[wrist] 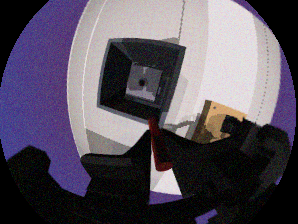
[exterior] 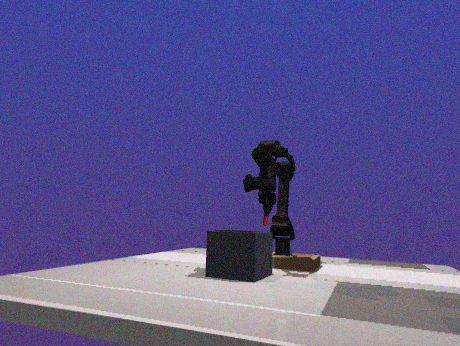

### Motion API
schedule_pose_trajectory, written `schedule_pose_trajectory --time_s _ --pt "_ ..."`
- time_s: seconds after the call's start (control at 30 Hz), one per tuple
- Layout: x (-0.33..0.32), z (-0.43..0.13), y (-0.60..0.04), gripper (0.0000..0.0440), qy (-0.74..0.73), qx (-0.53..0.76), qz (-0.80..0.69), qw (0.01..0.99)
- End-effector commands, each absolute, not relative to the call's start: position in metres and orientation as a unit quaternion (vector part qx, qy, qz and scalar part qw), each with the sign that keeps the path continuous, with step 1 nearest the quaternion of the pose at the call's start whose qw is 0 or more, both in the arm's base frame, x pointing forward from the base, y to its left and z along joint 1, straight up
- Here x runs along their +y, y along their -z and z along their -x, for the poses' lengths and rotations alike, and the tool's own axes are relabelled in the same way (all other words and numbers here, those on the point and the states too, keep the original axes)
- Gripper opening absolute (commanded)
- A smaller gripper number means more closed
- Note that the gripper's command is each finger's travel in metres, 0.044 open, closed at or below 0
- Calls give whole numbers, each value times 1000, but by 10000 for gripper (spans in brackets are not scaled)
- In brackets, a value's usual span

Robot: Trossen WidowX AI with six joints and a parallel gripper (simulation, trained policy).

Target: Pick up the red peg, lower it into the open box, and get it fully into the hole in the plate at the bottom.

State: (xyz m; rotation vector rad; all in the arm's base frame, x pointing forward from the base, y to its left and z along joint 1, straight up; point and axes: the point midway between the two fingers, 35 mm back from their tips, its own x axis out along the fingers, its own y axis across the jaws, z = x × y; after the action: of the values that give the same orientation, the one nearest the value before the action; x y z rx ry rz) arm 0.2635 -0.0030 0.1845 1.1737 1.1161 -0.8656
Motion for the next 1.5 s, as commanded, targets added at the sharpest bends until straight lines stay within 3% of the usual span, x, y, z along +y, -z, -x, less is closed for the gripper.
schedule_pose_trajectory --time_s 0.0,1.47 --pt "-11 -267 -182 0 381 484 -504 605" --pt "-67 -320 -93 0 379 532 -481 585"
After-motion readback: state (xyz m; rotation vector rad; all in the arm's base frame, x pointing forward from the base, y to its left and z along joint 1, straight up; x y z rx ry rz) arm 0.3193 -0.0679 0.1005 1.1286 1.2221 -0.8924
